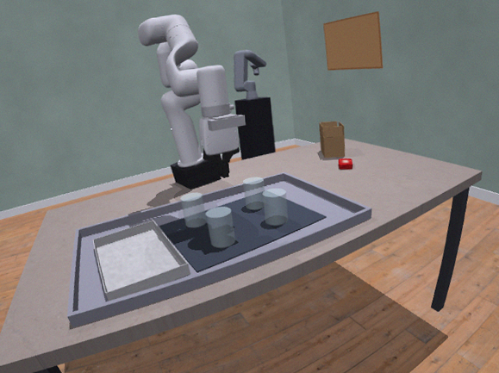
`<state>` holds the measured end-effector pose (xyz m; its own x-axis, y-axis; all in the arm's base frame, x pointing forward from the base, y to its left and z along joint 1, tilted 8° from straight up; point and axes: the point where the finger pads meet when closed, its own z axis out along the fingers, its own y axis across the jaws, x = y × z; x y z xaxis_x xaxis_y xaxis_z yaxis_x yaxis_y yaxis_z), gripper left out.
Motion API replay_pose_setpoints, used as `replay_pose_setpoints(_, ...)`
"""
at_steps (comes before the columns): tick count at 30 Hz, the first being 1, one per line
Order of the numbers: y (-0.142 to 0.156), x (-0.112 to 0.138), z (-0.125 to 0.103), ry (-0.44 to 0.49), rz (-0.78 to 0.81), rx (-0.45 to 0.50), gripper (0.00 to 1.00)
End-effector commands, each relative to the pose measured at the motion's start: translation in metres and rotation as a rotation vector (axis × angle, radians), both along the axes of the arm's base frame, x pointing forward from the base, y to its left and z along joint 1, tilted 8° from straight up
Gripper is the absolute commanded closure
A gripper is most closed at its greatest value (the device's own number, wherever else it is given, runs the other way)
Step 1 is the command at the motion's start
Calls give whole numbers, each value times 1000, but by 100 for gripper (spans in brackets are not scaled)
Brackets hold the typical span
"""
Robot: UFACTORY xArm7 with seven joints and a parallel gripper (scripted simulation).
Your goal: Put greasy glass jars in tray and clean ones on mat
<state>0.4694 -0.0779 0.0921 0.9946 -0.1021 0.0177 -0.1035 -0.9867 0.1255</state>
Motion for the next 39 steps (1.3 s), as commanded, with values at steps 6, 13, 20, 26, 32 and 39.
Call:
replay_pose_setpoints(6,59,8,-6,-6,-2,-4,100)
replay_pose_setpoints(13,115,13,-13,-6,-2,-4,100)
replay_pose_setpoints(20,113,13,-32,-6,-2,-4,100)
replay_pose_setpoints(26,110,13,-56,-6,-2,-4,100)
replay_pose_setpoints(32,106,13,-84,-6,-2,-4,100)
replay_pose_setpoints(39,106,13,-89,-6,-2,-4,100)
